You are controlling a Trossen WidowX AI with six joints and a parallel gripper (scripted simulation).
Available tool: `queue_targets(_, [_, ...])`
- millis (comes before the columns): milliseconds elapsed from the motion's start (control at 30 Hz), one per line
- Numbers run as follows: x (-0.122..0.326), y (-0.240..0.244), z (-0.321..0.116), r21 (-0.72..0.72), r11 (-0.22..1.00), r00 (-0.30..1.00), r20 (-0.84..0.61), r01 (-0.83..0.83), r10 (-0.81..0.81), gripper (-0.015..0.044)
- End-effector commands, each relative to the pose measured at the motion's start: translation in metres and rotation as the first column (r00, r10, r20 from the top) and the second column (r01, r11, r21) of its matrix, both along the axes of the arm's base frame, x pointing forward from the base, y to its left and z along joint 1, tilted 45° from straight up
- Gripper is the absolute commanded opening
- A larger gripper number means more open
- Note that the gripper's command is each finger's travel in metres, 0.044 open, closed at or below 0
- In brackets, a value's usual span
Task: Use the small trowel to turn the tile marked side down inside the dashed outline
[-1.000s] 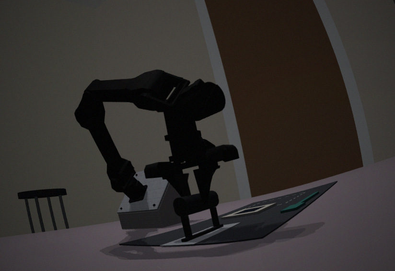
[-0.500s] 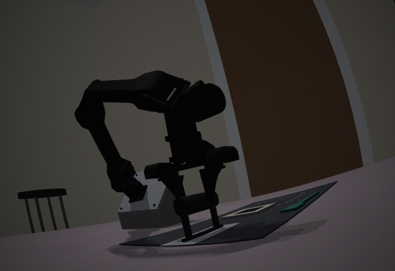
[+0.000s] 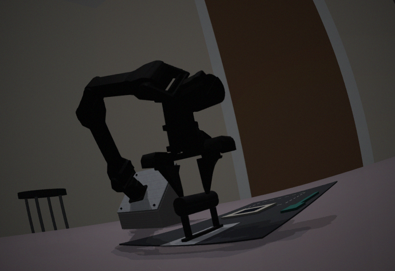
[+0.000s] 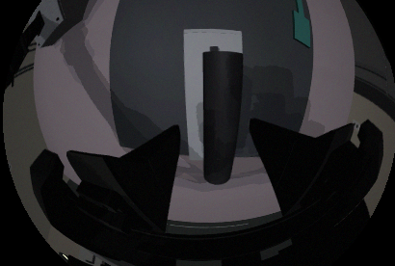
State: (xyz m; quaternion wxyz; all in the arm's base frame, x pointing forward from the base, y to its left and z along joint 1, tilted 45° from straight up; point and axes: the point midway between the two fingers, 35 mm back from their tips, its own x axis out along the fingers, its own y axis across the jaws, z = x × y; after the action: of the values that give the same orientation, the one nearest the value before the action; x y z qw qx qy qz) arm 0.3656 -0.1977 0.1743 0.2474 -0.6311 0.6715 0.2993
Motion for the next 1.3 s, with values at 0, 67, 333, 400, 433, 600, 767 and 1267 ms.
queue_targets(0, [0.002,0.014,0.017,-0.009,1.0,1.0,0.008,-0.013,0.013,0.027])
queue_targets(67, [0.002,0.014,0.017,-0.009,1.0,1.0,0.008,-0.013,0.013,0.027])
queue_targets(333, [0.007,0.013,0.018,-0.011,0.999,0.997,0.061,0.041,-0.04,0.027])
queue_targets(400, [0.007,0.012,0.018,-0.011,0.999,0.997,0.061,0.041,-0.04,0.027])
queue_targets(433, [0.007,0.012,0.017,-0.011,0.999,0.997,0.061,0.041,-0.04,0.027])
queue_targets(600, [0.007,0.006,0.012,-0.01,0.999,0.997,0.061,0.041,-0.04,0.027])
queue_targets(767, [0.007,0.001,0.006,-0.011,0.999,0.997,0.061,0.041,-0.04,0.027])
queue_targets(1267, [0.004,-0.016,-0.01,-0.012,0.999,0.997,0.061,0.041,-0.04,0.027])
